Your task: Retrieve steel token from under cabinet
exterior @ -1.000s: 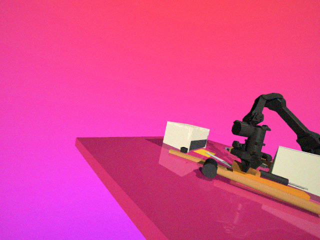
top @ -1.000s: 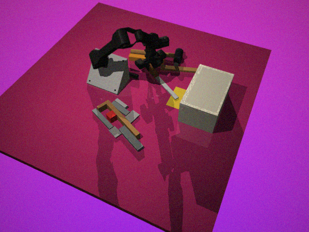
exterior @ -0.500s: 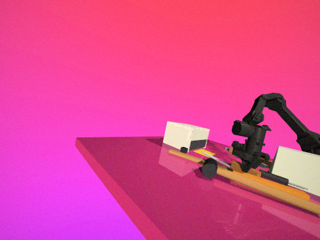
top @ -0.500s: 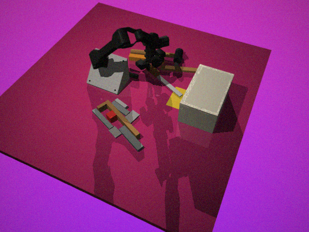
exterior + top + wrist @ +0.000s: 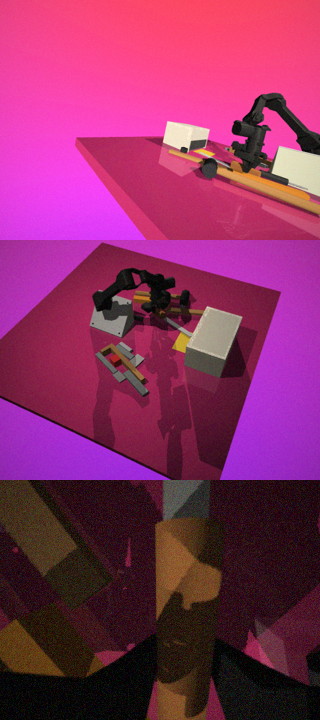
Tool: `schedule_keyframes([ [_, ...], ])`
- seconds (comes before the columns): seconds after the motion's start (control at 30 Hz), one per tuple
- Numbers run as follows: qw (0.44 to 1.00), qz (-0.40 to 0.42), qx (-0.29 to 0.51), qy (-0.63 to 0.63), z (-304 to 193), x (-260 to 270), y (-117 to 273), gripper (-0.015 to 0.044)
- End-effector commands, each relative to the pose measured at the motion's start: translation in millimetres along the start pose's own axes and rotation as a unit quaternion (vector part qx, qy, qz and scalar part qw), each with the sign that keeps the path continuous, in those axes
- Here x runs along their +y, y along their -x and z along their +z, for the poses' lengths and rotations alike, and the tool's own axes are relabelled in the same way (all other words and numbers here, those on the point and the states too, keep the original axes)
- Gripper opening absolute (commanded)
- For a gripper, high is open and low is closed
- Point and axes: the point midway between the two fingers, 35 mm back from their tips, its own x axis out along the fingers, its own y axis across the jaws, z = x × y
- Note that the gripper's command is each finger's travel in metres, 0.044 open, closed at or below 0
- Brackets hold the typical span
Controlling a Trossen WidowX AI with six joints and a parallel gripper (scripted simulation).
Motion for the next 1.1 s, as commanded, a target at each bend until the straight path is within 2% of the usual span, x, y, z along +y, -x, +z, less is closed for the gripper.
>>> schedule_keyframes([
  [0.0, 1.000, 0.001, -0.001, 0.019, 1.0, 1.3, 0.6, 0.0000],
  [0.47, 0.998, 0.001, -0.001, 0.070, 1.0, 2.0, 0.6, 0.0000],
  [0.73, 0.998, 0.000, 0.000, 0.061, 0.1, 0.7, 0.0, 0.0200],
  [0.87, 0.998, 0.000, 0.000, 0.062, 0.1, 0.8, 0.1, 0.0200],
  [0.97, 0.998, 0.001, -0.001, 0.062, -0.1, 0.7, -0.1, 0.0270],
  [1.07, 0.998, 0.001, -0.001, 0.062, 0.0, 0.9, -1.4, 0.0270],
])
